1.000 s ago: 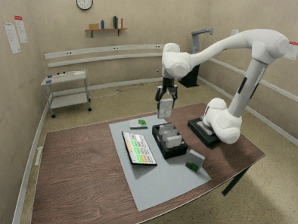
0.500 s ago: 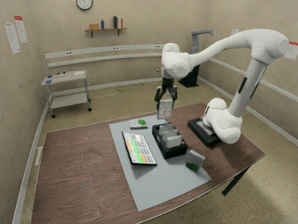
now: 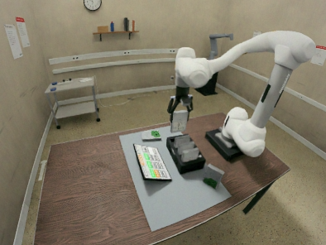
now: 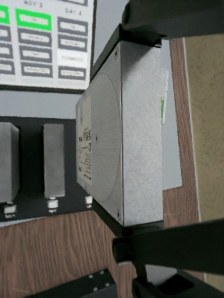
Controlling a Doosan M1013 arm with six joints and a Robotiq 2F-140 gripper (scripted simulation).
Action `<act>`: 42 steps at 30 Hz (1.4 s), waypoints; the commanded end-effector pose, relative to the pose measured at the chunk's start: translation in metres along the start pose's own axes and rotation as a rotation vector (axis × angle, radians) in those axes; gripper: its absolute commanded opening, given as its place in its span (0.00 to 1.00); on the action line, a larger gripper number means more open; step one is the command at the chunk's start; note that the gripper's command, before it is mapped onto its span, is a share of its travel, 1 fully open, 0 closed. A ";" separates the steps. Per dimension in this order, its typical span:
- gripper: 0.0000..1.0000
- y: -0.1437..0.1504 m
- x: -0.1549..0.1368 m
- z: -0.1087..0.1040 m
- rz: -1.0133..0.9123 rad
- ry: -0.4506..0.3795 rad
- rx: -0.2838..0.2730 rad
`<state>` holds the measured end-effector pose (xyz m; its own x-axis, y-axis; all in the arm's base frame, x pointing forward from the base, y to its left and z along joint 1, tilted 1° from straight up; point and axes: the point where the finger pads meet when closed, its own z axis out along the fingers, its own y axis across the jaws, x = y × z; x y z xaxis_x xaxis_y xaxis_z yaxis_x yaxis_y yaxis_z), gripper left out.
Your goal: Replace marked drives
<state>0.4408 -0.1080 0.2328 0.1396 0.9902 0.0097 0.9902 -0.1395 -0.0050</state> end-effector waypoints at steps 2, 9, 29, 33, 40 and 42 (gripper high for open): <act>0.10 0.012 0.016 -0.002 0.000 0.000 -0.001; 0.10 0.024 0.034 -0.003 0.000 0.000 -0.001; 0.10 0.067 0.126 -0.005 0.000 0.000 -0.001; 0.10 0.075 0.150 -0.005 0.000 0.000 -0.001; 0.10 0.083 0.181 -0.005 0.000 0.000 -0.001; 0.10 0.086 0.193 -0.004 0.000 0.000 -0.001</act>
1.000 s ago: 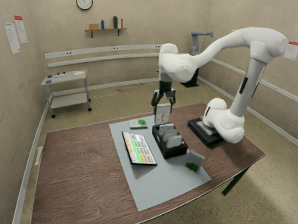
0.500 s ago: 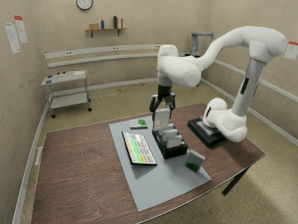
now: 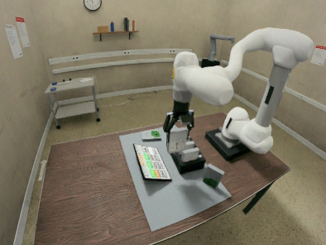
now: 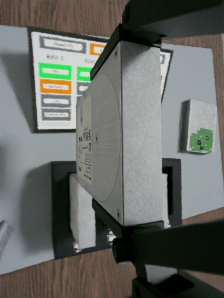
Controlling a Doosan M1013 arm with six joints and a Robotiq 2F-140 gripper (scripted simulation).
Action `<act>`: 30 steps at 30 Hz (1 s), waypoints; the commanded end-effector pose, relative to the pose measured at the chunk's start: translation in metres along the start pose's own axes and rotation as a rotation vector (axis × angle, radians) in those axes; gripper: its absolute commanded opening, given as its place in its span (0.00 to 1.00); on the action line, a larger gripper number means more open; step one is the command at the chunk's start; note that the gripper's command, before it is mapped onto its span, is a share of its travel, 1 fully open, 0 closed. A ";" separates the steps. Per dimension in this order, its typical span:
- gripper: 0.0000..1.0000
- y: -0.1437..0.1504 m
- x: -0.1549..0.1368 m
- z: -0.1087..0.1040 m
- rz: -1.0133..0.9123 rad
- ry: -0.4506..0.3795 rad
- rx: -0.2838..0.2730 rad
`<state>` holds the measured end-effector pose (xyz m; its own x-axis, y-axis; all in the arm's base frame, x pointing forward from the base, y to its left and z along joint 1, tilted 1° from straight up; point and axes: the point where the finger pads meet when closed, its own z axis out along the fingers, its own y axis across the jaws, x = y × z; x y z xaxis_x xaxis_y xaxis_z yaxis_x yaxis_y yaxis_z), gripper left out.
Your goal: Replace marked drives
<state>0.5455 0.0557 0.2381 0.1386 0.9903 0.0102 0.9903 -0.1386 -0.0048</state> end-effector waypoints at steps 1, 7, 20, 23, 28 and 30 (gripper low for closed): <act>0.10 0.006 0.023 0.000 0.001 -0.001 -0.001; 0.10 0.011 0.058 0.001 0.001 -0.001 -0.001; 0.10 0.015 0.114 0.003 0.001 -0.001 -0.001; 0.10 0.015 0.126 0.004 0.001 -0.001 -0.001; 0.10 0.014 0.143 0.005 0.001 0.000 -0.001; 0.10 0.014 0.149 0.005 0.001 0.000 -0.001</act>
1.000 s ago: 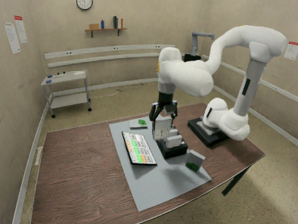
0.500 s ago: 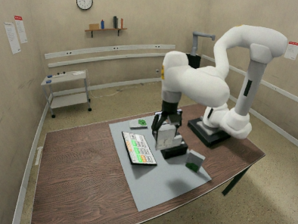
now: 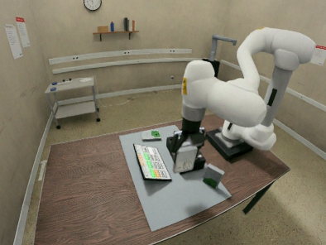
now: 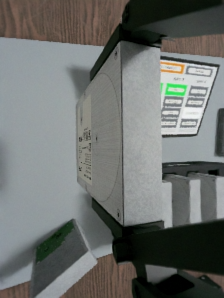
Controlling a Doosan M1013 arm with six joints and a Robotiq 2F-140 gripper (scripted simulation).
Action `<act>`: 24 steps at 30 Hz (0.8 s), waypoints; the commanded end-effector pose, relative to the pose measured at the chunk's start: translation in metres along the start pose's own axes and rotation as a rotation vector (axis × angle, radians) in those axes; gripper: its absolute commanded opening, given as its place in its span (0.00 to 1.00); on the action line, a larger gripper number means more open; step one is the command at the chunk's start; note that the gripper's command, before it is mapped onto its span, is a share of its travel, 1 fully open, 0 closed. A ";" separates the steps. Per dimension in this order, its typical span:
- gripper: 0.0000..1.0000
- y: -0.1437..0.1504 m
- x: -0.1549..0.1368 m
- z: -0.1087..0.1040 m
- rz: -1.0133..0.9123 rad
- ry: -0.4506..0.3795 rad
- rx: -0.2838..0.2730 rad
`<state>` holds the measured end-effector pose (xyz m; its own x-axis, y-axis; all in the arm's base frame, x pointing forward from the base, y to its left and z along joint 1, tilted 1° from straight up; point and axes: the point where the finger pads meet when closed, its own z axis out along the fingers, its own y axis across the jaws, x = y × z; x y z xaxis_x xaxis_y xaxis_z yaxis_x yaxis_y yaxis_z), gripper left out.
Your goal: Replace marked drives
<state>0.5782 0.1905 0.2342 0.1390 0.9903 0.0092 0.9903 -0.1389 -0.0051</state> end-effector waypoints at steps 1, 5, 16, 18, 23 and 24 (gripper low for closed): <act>0.10 0.000 0.011 0.000 0.000 0.001 -0.001; 0.10 0.000 0.018 0.000 0.000 0.001 -0.001; 0.10 -0.001 0.031 0.001 0.000 0.001 -0.001; 0.10 -0.001 0.031 0.001 0.000 0.001 -0.001; 0.10 -0.001 0.032 0.001 0.000 0.001 -0.001; 0.10 -0.001 0.032 0.001 0.000 0.001 -0.001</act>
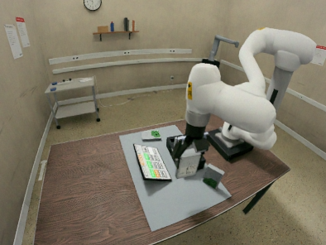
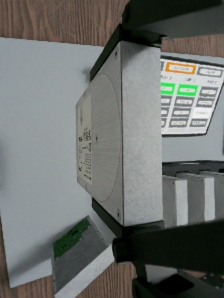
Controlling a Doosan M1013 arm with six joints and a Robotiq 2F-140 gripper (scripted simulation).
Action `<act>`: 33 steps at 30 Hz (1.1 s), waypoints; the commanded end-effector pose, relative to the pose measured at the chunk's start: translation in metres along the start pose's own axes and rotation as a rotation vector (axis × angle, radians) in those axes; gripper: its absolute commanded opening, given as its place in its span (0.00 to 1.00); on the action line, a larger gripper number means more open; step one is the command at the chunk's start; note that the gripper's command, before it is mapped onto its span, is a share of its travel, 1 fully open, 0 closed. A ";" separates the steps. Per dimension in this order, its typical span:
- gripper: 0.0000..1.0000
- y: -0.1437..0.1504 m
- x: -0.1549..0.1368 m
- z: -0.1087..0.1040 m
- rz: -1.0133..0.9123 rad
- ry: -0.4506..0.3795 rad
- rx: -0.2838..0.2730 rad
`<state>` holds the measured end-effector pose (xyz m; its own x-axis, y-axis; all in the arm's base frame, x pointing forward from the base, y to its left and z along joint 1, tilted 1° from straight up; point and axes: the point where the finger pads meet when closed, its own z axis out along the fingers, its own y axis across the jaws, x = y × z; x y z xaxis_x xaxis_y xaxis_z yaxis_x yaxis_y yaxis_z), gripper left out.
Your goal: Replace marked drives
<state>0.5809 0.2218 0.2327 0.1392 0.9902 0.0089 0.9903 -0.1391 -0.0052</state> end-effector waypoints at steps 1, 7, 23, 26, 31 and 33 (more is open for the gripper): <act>0.10 0.000 0.001 -0.001 0.000 0.001 -0.001; 0.10 0.000 0.001 -0.001 0.000 0.001 -0.001; 0.10 0.000 0.001 0.010 0.000 0.001 -0.001; 0.10 0.000 0.001 0.015 0.000 0.001 -0.001; 0.10 0.000 0.001 0.021 0.000 0.001 -0.001; 0.10 0.000 0.001 0.025 0.000 0.001 -0.001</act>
<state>0.5809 0.2225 0.2129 0.1393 0.9902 0.0088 0.9902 -0.1392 -0.0052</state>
